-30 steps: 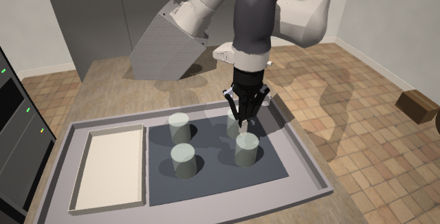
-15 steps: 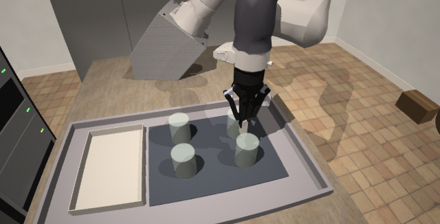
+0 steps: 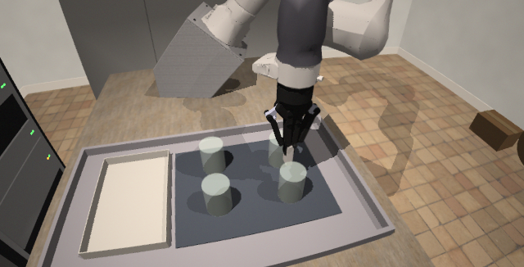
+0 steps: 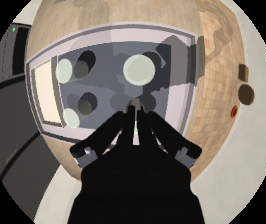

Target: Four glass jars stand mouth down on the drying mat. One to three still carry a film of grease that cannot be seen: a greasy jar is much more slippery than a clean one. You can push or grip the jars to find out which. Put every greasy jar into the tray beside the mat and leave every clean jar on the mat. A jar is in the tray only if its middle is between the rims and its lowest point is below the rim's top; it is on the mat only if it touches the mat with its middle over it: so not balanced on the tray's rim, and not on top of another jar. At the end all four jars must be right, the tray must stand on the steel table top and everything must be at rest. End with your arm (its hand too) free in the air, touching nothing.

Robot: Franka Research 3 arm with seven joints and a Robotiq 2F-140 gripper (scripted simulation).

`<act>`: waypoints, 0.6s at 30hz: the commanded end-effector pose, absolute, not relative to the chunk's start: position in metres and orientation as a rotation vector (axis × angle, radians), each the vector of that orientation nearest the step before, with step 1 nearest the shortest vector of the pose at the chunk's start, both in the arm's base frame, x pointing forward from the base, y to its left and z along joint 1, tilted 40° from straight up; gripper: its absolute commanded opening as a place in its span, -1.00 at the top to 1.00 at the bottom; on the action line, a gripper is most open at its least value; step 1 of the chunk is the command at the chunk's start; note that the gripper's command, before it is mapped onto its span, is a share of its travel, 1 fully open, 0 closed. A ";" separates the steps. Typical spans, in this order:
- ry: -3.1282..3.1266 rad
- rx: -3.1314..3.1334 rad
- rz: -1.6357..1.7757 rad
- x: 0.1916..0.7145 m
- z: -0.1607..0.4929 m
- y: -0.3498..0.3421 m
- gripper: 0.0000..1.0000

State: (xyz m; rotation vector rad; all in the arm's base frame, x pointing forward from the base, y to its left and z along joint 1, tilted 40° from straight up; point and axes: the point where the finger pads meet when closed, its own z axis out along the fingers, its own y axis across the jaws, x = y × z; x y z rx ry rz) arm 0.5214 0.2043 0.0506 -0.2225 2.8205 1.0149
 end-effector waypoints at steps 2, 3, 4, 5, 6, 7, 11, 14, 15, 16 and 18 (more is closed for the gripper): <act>2.824 -0.210 1.018 0.522 0.051 0.202 1.00; 2.824 -0.210 1.018 0.523 0.051 0.202 1.00; 2.824 -0.210 1.018 0.523 0.051 0.202 1.00; 2.824 -0.210 1.018 0.523 0.051 0.202 1.00; 2.824 -0.210 1.018 0.523 0.052 0.202 1.00; 2.824 -0.210 1.018 0.523 0.052 0.202 1.00; 2.824 -0.210 1.018 0.524 0.052 0.202 1.00; 2.824 -0.210 1.018 0.524 0.052 0.202 1.00; 2.824 -0.210 1.018 0.524 0.052 0.202 1.00; 2.824 -0.210 1.018 0.524 0.052 0.202 1.00; 2.824 -0.210 1.018 0.524 0.053 0.202 1.00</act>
